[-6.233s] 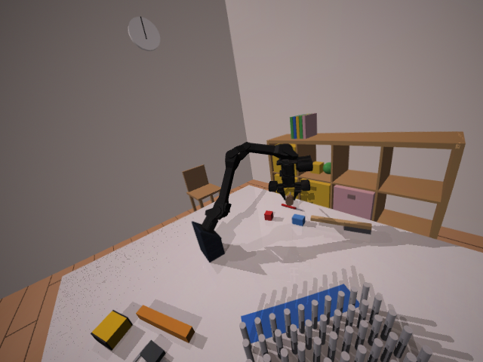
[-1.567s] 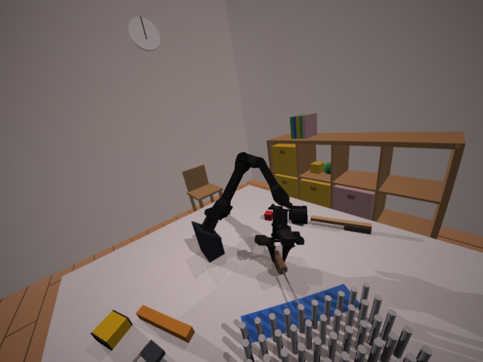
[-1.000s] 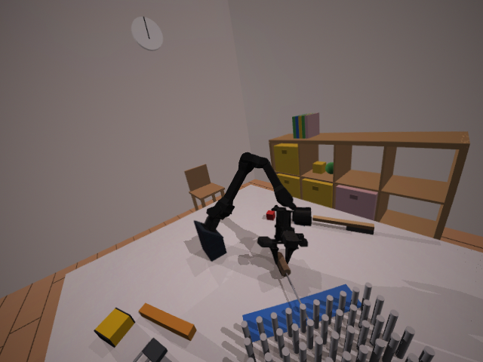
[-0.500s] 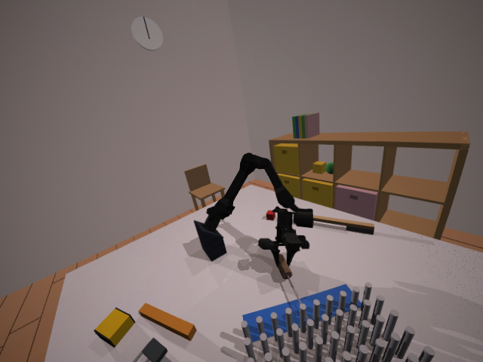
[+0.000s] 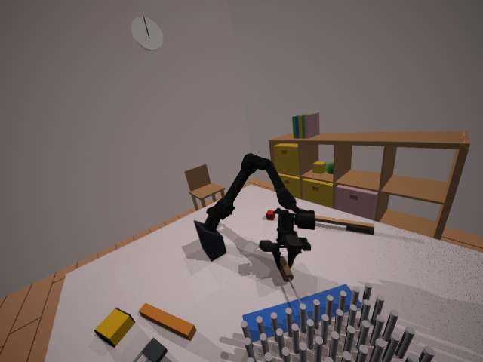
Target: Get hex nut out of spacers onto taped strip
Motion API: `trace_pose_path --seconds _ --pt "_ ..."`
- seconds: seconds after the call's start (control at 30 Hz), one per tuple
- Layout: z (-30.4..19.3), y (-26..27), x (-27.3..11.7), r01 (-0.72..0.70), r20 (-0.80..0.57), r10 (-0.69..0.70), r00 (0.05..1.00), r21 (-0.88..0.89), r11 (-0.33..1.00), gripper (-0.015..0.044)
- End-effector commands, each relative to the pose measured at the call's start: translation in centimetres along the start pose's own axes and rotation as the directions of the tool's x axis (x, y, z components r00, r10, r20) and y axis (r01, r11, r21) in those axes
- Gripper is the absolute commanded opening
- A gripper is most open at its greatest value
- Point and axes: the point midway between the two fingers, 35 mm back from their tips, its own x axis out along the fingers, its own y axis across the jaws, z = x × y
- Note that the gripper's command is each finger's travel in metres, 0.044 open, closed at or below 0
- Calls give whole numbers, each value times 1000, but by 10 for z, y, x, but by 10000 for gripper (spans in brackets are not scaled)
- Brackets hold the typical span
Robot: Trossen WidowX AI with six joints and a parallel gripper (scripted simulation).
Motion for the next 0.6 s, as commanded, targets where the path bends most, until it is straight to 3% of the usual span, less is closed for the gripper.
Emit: trace_pose_path --seconds 0.0,0.57 --pt "5 2 0 -6 4 6 1000 -2 1000 0" --pt "16 2 6 -6 5 6 1000 -2 1000 0"
